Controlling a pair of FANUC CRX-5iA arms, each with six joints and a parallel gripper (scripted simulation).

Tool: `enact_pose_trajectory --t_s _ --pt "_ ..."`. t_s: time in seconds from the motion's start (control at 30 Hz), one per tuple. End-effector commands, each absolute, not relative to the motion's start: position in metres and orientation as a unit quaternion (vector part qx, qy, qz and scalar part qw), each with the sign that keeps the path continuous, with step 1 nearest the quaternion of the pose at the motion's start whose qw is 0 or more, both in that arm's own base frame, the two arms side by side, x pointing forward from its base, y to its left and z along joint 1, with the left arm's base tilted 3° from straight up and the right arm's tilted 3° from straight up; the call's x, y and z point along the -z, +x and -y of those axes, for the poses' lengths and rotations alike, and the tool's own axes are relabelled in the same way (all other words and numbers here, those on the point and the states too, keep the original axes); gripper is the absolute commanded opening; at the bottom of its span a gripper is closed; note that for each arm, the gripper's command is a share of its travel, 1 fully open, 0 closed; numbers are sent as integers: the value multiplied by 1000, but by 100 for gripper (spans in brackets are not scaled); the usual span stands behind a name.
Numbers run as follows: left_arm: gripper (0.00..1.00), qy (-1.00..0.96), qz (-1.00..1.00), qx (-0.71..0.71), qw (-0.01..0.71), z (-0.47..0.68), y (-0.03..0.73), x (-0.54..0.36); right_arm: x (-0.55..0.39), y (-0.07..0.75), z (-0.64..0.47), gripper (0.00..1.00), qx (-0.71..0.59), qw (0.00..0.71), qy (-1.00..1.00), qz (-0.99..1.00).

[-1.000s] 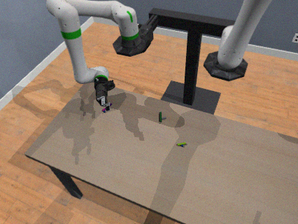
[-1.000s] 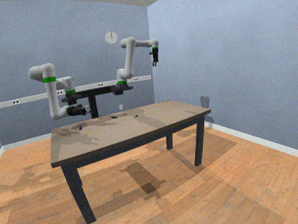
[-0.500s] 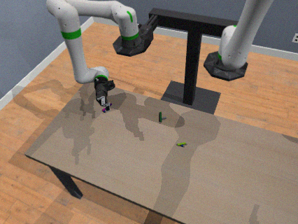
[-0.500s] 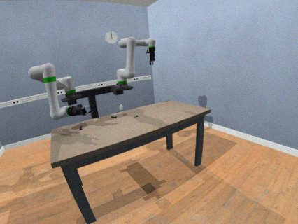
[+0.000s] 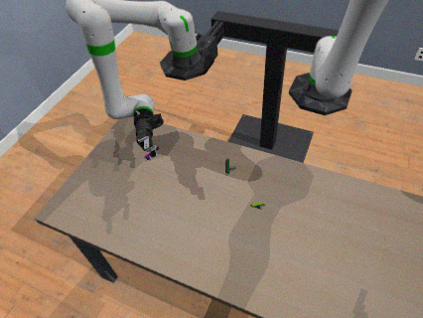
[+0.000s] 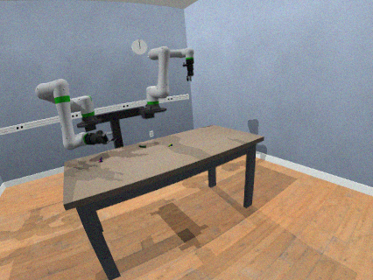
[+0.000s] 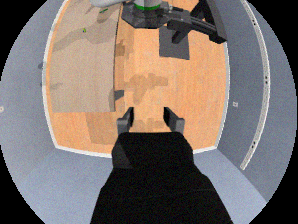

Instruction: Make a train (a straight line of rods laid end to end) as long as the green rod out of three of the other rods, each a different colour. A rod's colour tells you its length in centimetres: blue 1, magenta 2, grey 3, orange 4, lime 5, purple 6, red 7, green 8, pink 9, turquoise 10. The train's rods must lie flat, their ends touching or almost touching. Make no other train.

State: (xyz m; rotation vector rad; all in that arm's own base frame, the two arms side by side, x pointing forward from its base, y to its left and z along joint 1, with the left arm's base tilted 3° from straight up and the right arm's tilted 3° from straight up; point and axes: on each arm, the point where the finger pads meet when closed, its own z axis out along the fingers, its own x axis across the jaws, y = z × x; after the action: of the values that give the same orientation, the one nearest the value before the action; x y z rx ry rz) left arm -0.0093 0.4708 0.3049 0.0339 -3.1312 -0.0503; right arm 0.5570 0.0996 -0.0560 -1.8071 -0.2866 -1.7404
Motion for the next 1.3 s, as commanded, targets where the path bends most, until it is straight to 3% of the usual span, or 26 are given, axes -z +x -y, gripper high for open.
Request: enact_pose_trajectory --t_s 0.0,0.23,0.73,1.27 --pt "100 11 1000 17 5 -471 -9 -306 53 556 -103 100 656 309 -679 114" --pt "100 11 1000 17 5 -471 -9 -306 40 545 -121 100 645 341 -669 146" --pt "100 11 1000 17 5 -471 -9 -306 -7 466 -184 100 529 475 -622 328" --pt "100 11 1000 17 5 -471 -9 -306 -28 401 -179 100 354 511 -603 500"
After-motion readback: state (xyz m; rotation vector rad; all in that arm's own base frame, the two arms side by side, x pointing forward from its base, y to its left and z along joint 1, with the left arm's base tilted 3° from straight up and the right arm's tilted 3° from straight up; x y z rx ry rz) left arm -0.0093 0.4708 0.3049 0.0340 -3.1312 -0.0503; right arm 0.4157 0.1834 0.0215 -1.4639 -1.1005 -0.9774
